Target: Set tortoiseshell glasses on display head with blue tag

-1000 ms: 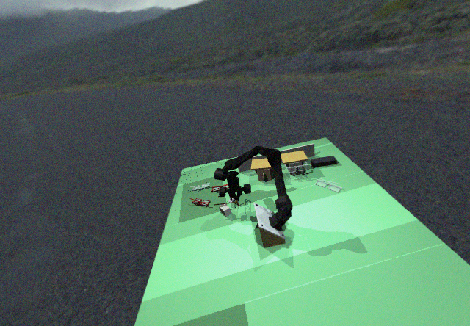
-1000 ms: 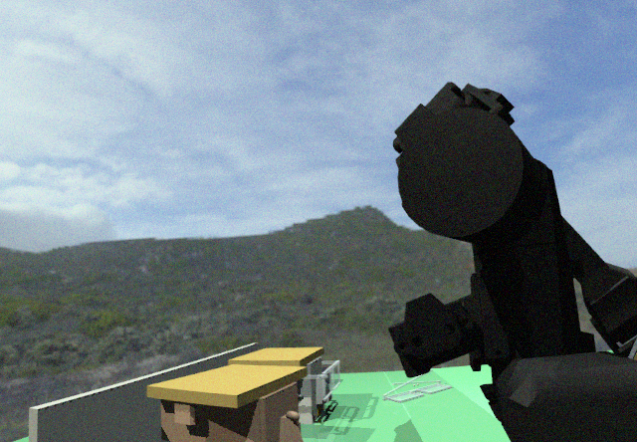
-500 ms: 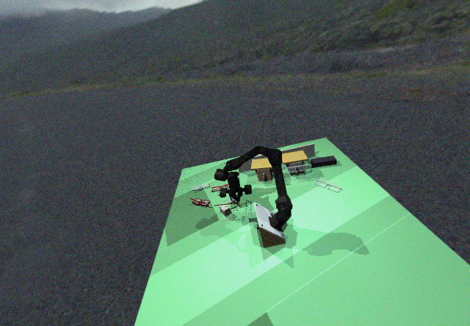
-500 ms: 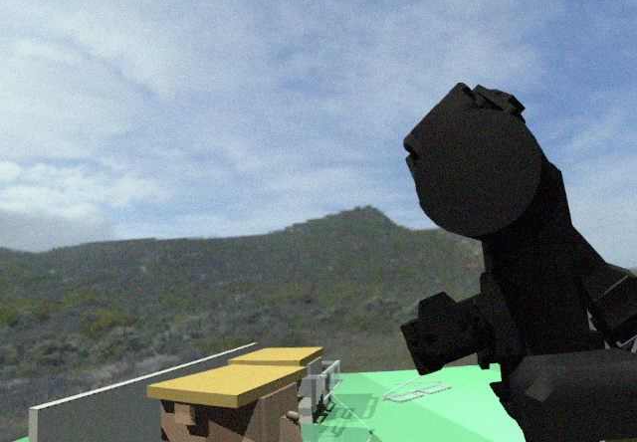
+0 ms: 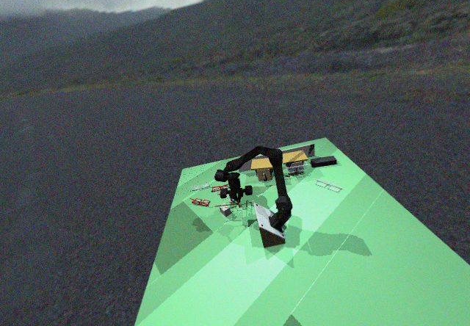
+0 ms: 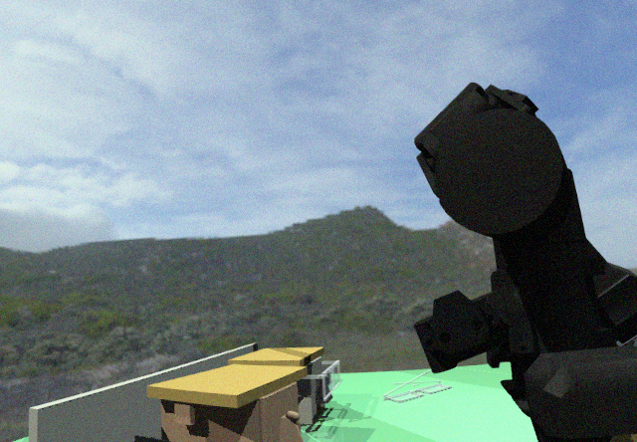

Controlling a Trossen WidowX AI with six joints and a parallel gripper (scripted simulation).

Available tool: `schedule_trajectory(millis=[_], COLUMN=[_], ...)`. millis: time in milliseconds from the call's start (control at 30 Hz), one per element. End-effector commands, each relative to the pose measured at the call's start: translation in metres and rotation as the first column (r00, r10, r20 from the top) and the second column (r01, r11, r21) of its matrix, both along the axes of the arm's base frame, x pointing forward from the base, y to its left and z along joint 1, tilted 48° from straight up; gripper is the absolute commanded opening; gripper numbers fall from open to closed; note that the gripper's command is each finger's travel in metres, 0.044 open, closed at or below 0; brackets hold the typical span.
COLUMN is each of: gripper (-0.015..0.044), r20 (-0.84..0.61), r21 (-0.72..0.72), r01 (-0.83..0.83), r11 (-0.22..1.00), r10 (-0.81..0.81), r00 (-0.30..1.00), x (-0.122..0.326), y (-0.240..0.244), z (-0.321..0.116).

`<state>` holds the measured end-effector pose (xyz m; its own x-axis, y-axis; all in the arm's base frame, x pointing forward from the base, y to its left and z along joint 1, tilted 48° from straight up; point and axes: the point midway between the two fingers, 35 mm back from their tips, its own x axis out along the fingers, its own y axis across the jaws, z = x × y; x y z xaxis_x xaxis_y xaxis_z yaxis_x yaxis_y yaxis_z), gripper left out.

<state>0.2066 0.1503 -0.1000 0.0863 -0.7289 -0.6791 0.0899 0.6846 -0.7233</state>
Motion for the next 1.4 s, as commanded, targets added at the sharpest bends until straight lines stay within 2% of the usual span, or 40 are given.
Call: schedule_trajectory(millis=[0, 1367], gripper=[0.0000, 0.0000], r20=[0.000, 0.000], r21=[0.002, 0.002], r01=[0.006, 0.006], r11=[1.000, 1.000], r10=[-0.006, -0.006], r00=[1.000, 1.000], x=[-0.004, -0.015], y=[-0.001, -0.003], z=[0.000, 0.001])
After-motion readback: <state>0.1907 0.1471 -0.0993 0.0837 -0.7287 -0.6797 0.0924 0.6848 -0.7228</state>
